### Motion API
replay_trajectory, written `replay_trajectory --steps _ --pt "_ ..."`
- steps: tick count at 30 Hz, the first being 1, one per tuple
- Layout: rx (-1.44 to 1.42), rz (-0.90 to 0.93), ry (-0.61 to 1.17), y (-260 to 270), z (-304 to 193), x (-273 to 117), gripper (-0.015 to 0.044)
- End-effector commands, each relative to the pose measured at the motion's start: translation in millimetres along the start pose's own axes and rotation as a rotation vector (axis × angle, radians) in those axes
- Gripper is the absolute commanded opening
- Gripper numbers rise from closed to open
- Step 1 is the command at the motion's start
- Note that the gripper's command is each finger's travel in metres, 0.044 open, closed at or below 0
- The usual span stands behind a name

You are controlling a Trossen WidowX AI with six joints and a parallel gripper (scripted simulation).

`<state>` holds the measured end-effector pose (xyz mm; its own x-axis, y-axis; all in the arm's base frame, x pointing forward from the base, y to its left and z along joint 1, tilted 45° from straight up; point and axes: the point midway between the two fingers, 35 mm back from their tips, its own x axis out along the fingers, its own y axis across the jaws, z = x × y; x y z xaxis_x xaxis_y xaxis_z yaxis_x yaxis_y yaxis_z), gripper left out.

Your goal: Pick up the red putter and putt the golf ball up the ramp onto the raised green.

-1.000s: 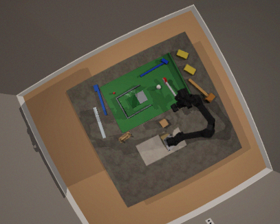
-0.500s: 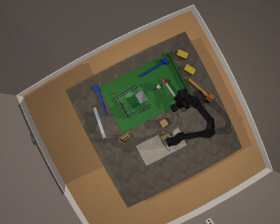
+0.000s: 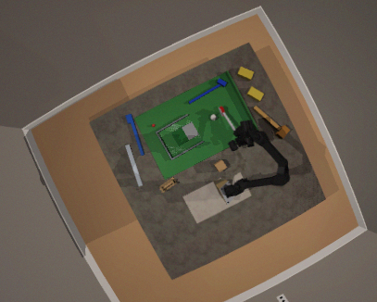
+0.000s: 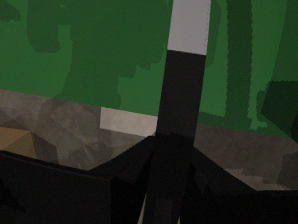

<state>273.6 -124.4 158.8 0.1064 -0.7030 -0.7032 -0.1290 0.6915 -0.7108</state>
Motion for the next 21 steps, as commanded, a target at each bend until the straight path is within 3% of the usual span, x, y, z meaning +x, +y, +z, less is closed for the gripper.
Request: replay_trajectory --steps 1,21 --pt "-0.002 0.004 -0.009 1 1 5 0.0" --pt "-0.002 0.002 -0.01 -28 1 7 0.0"
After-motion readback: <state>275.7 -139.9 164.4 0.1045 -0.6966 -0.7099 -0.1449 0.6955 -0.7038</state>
